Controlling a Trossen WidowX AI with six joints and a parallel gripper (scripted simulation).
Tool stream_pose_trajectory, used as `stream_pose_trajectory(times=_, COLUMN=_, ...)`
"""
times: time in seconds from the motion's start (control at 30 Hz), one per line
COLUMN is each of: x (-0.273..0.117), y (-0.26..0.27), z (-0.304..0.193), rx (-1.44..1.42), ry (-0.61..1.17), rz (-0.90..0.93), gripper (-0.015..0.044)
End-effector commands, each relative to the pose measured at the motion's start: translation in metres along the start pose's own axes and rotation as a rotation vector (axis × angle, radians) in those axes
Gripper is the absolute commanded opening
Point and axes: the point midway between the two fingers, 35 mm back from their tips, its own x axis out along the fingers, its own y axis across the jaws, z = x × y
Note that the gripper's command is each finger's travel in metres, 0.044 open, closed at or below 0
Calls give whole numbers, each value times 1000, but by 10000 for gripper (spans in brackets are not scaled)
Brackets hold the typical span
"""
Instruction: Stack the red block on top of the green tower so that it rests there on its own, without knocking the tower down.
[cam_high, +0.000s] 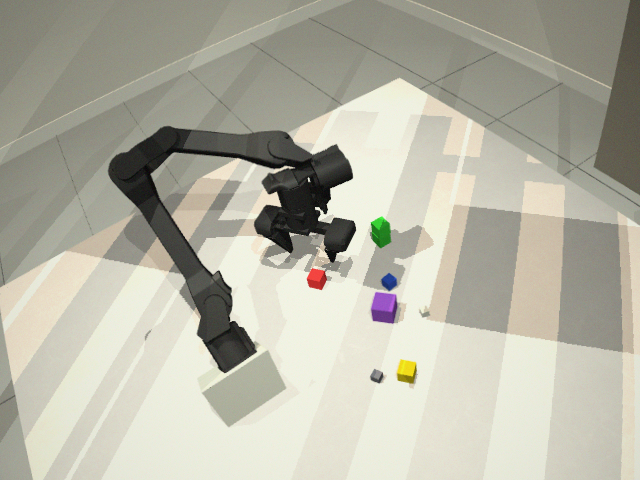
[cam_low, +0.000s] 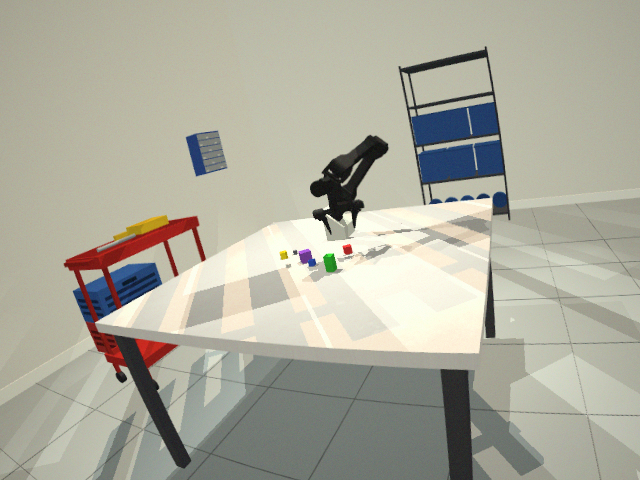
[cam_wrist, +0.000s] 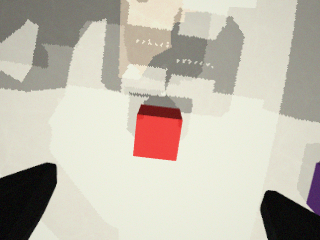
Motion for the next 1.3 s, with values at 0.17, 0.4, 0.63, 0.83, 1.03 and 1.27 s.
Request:
stream_pose_trajectory(times=0.17, x=23, y=1, z=0, rx=-16, ry=7, rz=-3, gripper=440)
stream_pose_trajectory(times=0.4, x=43, y=3, z=-1, rx=-16, ry=6, rz=-1, gripper=440)
stream_pose_trajectory(times=0.63, x=51, y=3, z=-1, rx=-16, ry=6, rz=-1, gripper=440)
stream_pose_trajectory(times=0.83, x=61, y=3, z=-1, rx=-16, ry=6, rz=-2, gripper=440)
stream_pose_trajectory(times=1.03, x=70, y=3, z=-1, rx=-16, ry=6, rz=-1, gripper=440)
stream_pose_trajectory(times=1.27, x=81, y=4, z=-1, rx=-16, ry=5, rz=0, gripper=440)
